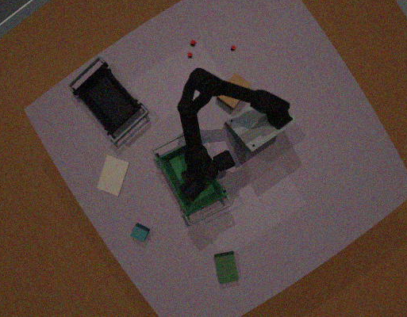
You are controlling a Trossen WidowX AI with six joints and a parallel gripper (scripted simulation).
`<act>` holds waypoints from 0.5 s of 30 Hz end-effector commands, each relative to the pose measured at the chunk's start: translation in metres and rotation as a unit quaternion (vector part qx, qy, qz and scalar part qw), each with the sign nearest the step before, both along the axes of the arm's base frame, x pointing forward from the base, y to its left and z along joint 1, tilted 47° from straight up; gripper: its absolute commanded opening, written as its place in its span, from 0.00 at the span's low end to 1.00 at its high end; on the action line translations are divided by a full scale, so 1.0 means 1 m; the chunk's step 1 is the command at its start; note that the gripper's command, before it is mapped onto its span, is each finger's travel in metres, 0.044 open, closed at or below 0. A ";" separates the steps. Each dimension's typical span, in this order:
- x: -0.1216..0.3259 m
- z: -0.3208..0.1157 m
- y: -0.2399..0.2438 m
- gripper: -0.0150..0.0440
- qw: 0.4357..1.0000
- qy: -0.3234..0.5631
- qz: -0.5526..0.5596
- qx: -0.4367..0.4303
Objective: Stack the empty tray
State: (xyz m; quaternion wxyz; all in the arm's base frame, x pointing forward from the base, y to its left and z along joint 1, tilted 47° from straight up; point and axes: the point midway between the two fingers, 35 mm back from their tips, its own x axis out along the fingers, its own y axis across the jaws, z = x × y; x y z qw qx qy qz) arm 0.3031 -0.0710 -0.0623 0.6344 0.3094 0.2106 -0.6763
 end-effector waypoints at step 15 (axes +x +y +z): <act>0.000 0.000 0.000 1.00 1.000 0.000 0.000 0.000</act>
